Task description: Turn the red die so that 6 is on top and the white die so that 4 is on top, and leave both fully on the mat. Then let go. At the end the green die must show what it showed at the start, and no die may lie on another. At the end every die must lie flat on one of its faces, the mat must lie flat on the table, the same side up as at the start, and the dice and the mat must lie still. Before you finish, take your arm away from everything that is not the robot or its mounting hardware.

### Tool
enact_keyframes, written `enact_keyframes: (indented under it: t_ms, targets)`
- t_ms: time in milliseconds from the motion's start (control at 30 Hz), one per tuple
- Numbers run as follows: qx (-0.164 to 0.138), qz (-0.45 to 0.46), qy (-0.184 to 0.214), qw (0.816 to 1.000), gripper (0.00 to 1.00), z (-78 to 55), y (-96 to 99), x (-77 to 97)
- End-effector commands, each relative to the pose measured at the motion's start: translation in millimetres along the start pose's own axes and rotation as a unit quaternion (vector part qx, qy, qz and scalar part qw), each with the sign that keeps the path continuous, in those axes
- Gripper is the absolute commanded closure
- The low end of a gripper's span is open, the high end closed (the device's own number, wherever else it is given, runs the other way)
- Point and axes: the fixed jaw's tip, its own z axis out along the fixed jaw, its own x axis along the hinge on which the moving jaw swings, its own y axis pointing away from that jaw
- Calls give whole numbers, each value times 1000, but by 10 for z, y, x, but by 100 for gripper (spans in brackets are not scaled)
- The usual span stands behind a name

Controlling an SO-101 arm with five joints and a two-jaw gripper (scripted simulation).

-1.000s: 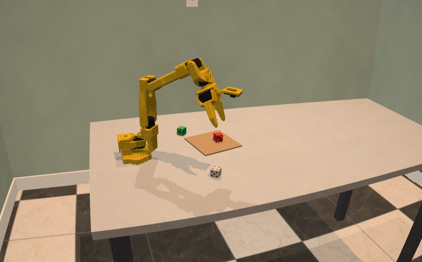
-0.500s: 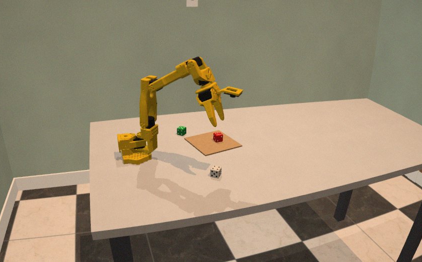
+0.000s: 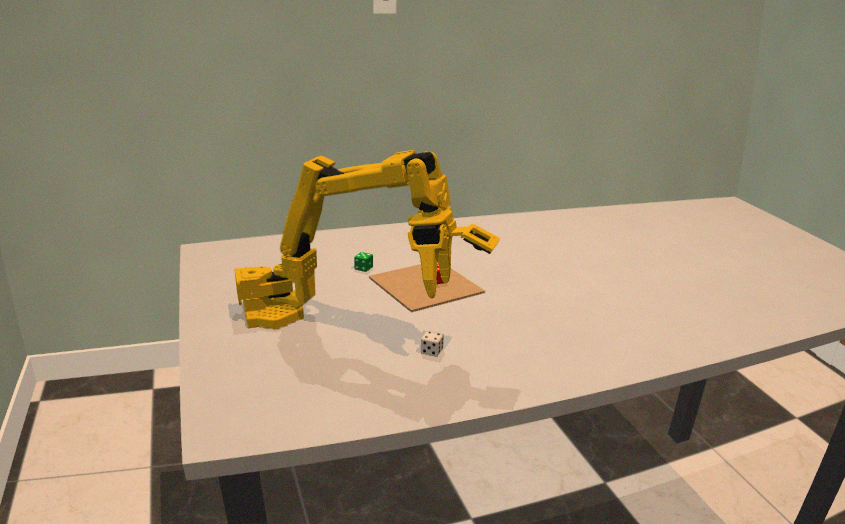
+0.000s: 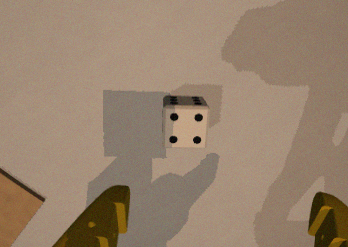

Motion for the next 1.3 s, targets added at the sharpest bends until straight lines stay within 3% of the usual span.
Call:
enact_keyframes:
  t_ms: [0, 133, 267, 433, 467, 1267]
  targets:
    - [-2, -8, 27, 1000, 69, 135, 17, 19]
    - [-3, -8, 71, 997, 69, 318, 18, 96]
    - [-3, -8, 91, 996, 69, 398, 19, 136]
    - [-3, -8, 93, 996, 69, 407, 19, 141]
    - [-4, -14, 78, 997, 69, 344, 50, 99]
    - [-4, -14, 81, 997, 69, 362, 50, 108]
